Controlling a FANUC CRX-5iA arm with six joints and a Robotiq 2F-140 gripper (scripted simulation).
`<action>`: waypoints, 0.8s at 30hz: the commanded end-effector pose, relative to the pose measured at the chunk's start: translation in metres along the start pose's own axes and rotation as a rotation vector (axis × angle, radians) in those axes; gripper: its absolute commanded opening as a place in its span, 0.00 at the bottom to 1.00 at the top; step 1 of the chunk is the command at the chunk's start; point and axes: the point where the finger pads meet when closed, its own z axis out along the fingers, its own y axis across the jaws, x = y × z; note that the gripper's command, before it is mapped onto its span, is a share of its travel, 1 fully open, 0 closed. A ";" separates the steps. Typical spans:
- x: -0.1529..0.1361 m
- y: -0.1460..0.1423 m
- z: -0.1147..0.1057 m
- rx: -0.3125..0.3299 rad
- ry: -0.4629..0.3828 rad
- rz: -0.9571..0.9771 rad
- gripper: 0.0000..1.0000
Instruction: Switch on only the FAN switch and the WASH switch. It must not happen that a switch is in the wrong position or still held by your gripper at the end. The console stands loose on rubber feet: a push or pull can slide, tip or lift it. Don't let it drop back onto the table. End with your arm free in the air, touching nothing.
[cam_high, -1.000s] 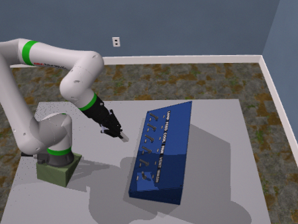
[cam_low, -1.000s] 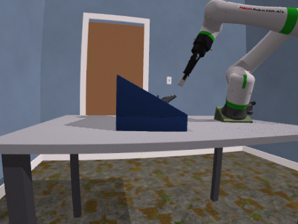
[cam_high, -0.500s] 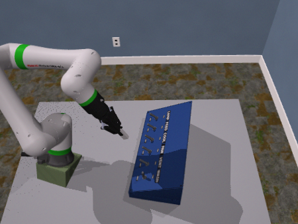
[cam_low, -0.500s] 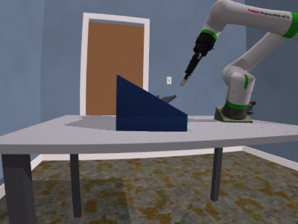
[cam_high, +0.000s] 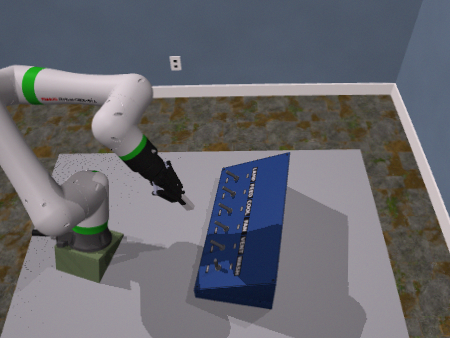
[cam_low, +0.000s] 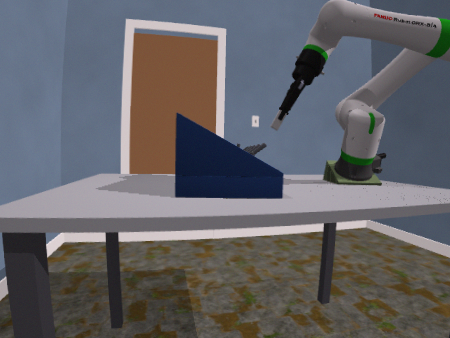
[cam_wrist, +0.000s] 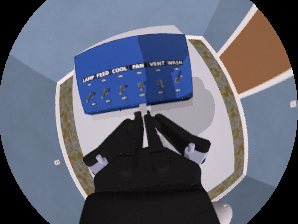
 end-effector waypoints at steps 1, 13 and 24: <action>0.000 0.000 0.000 0.000 0.000 0.000 0.00; 0.000 0.000 0.002 0.000 0.000 0.000 0.00; 0.000 0.000 0.013 -0.001 -0.001 0.001 0.00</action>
